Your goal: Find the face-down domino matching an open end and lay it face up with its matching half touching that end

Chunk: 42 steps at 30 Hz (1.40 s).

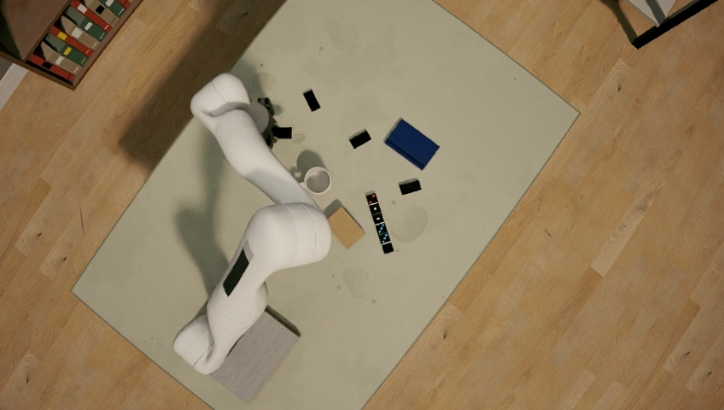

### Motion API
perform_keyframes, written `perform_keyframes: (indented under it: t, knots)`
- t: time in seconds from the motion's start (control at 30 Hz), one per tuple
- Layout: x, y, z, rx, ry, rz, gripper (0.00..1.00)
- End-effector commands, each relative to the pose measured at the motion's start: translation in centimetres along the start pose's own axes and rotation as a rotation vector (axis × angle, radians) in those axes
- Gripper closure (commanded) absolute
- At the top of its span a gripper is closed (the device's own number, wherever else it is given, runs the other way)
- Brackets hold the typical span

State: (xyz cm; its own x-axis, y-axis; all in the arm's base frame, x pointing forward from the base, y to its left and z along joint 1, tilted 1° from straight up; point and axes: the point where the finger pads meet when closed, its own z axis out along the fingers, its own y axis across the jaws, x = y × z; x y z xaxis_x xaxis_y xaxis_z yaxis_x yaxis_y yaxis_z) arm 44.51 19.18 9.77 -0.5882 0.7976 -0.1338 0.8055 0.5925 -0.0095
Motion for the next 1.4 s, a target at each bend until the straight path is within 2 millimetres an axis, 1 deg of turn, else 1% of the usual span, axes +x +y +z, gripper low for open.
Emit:
perform_keyframes:
  t: [0.0, 0.2, 0.27, 0.33, 0.4, 0.5, 0.63, 0.7, 0.77, 0.87, 1.37]
  knots:
    - [-0.1, 0.0, -0.6, -0.002, -0.001, 0.001, 0.69]
    - [0.0, 0.0, -0.8, -0.002, -0.001, 0.001, 0.69]
    - [0.6, -0.4, -0.9, -0.003, 0.0, 0.0, 0.69]
    - [1.9, -1.2, -1.1, -0.006, 0.002, -0.001, 0.69]
    - [1.9, -1.2, -1.1, -0.006, 0.002, -0.001, 0.69]
    - [4.8, -3.4, -1.6, -0.008, 0.006, -0.003, 0.69]
    - [8.5, -7.4, -2.1, -0.007, 0.006, -0.002, 0.69]
    - [9.7, -9.2, -2.2, -0.005, 0.003, -0.001, 0.69]
    - [10.4, -10.4, -2.3, -0.003, 0.001, 0.0, 0.69]
    - [10.8, -11.1, -2.3, -0.002, 0.0, 0.0, 0.69]
    - [10.8, -11.1, -2.3, -0.011, 0.018, 0.013, 0.69]
